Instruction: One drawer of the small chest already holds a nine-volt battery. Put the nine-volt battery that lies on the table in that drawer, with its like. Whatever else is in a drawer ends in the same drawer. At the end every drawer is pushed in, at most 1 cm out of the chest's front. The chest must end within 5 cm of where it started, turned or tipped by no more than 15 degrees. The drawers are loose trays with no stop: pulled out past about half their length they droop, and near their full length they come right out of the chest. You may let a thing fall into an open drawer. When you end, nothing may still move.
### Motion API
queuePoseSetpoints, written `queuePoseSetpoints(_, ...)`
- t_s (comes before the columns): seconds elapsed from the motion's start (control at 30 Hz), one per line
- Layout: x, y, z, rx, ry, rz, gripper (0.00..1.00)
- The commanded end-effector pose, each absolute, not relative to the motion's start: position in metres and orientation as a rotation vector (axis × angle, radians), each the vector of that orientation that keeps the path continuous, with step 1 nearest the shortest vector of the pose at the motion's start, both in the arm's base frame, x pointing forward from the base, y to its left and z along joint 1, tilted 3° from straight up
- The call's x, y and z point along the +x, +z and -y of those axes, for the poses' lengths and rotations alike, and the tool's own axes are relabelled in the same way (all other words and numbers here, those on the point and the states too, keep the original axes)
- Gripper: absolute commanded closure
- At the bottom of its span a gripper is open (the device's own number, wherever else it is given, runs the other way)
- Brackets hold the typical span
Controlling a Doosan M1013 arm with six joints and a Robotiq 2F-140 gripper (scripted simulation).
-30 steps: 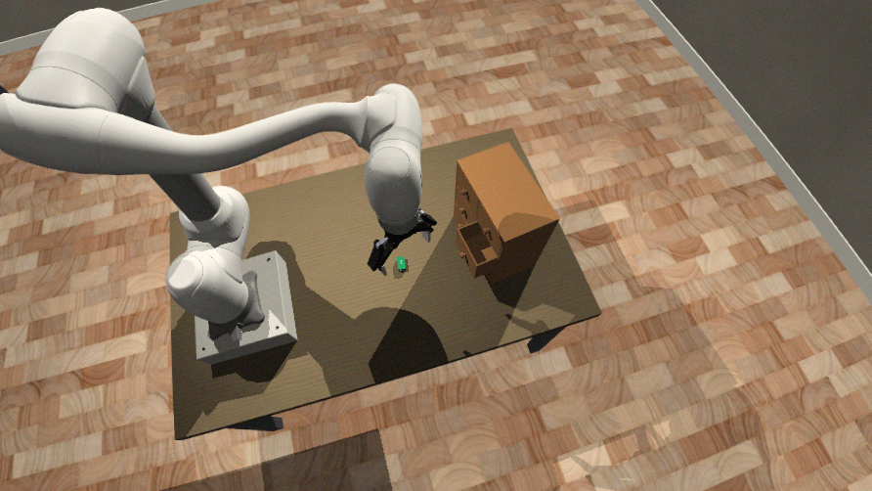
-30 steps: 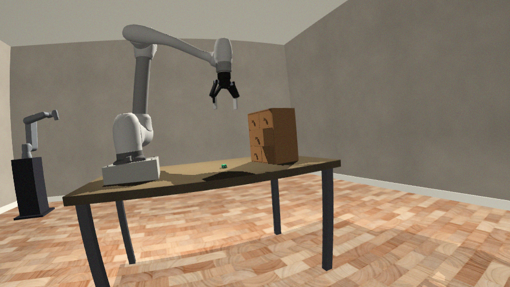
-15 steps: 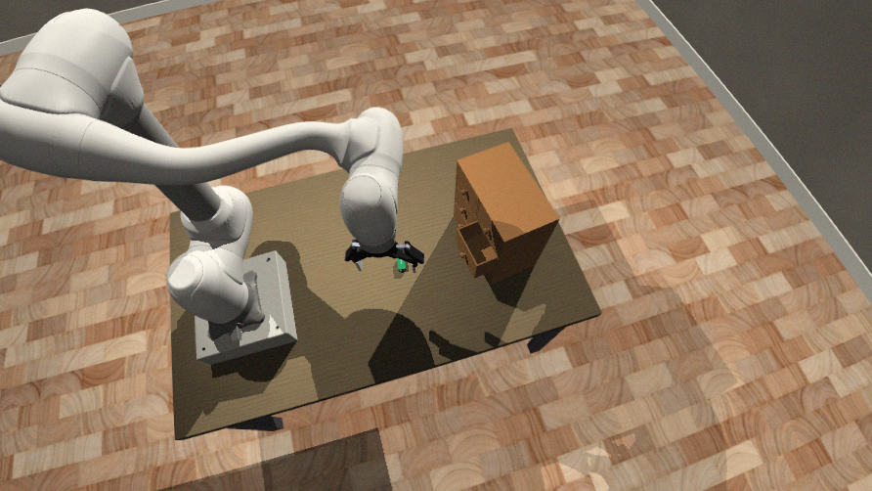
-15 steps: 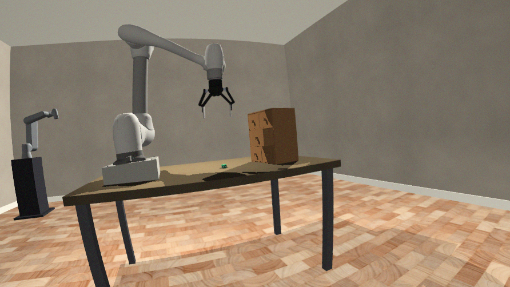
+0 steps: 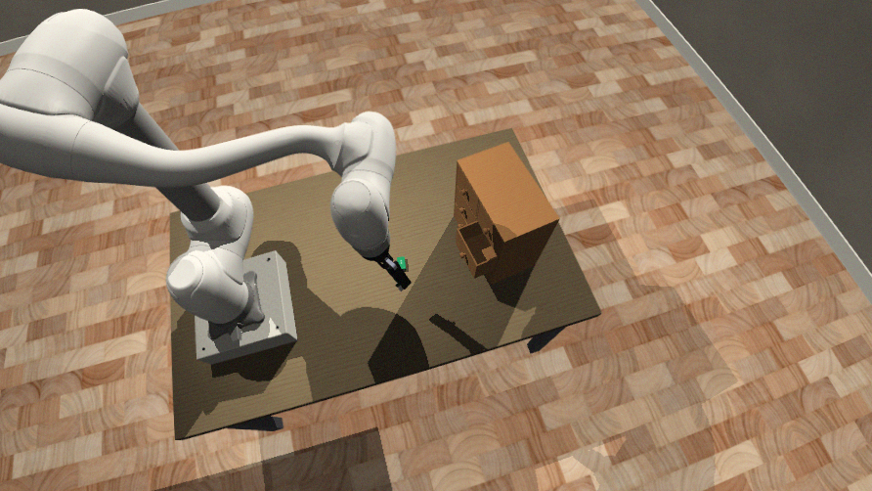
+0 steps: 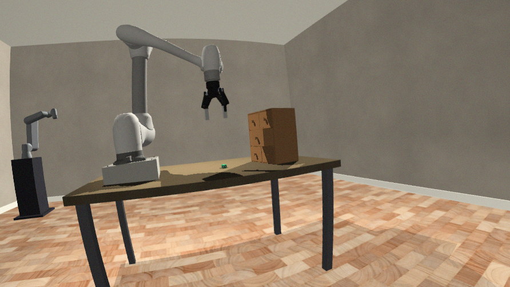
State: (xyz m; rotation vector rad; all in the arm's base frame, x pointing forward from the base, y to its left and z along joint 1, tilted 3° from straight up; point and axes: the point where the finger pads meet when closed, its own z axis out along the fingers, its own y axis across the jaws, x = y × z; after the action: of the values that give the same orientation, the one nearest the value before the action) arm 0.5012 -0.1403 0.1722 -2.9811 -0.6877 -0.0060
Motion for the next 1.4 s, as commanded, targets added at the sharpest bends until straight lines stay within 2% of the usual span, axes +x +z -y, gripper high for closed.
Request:
queuePoseSetpoints(0.0, 0.502, 0.171, 0.140, -3.089, 0.037, 0.277, 0.00)
queuePoseSetpoints(0.1, 0.505, 0.168, 0.140, -3.122, 0.008, 0.066, 0.00)
queuePoseSetpoints(0.3, 0.511, 0.161, 0.139, -3.117, -0.109, 0.067, 0.00)
queuePoseSetpoints(0.77, 0.545, 0.123, 0.136, -3.002, -0.791, 0.070, 0.00)
queuePoseSetpoints(1.37, 0.565, 0.100, 0.135, -2.870, -1.165, 0.069, 0.00)
